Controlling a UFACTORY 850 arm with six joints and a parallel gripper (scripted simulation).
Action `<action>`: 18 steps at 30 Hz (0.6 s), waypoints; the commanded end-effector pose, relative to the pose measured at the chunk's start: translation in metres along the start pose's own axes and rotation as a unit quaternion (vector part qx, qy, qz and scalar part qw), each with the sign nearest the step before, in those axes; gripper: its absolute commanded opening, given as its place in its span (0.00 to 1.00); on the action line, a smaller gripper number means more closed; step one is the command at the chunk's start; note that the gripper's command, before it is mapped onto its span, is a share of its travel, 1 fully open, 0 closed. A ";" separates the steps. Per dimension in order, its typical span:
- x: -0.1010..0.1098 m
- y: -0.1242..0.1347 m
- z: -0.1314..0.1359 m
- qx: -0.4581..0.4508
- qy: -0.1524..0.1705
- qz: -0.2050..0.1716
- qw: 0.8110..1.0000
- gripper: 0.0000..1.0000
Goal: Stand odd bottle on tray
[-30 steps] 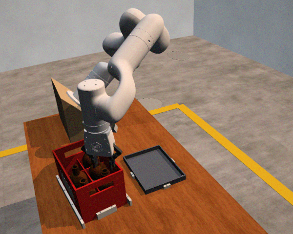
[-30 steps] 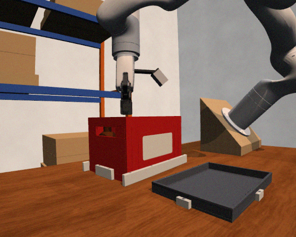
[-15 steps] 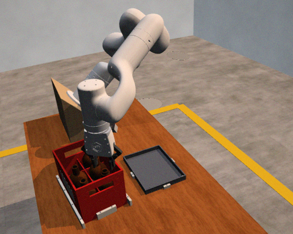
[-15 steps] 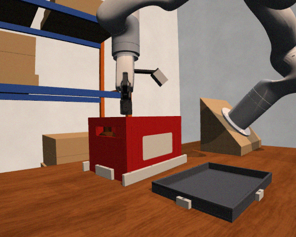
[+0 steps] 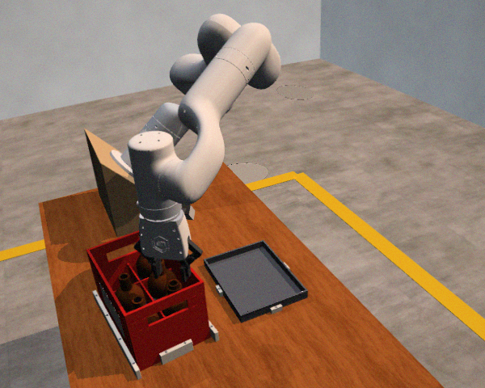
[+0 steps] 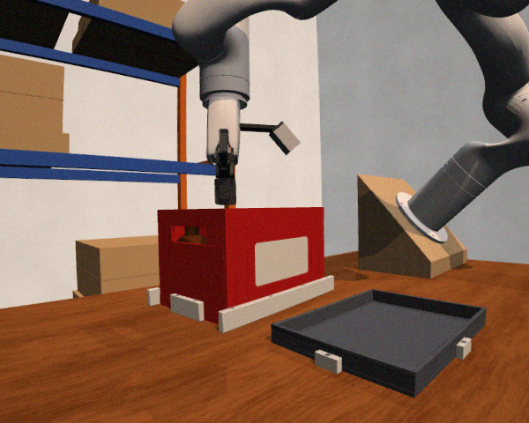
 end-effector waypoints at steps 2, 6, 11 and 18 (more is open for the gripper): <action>0.000 0.000 0.000 0.000 0.001 -0.001 1.000 0.65; -0.002 0.000 0.000 0.000 0.001 -0.001 1.000 0.65; -0.005 0.000 0.000 0.000 0.000 -0.001 1.000 0.65; -0.011 0.000 0.000 0.000 0.000 -0.001 1.000 0.65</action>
Point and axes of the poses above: the point where the finger pads meet when closed, its own x axis back along the fingers, its own z axis across the jaws, y = z × x, the point moved 10 cm from there along x, back along the fingers, and after that the axes turned 15 degrees about -x, right-handed, at the moved point
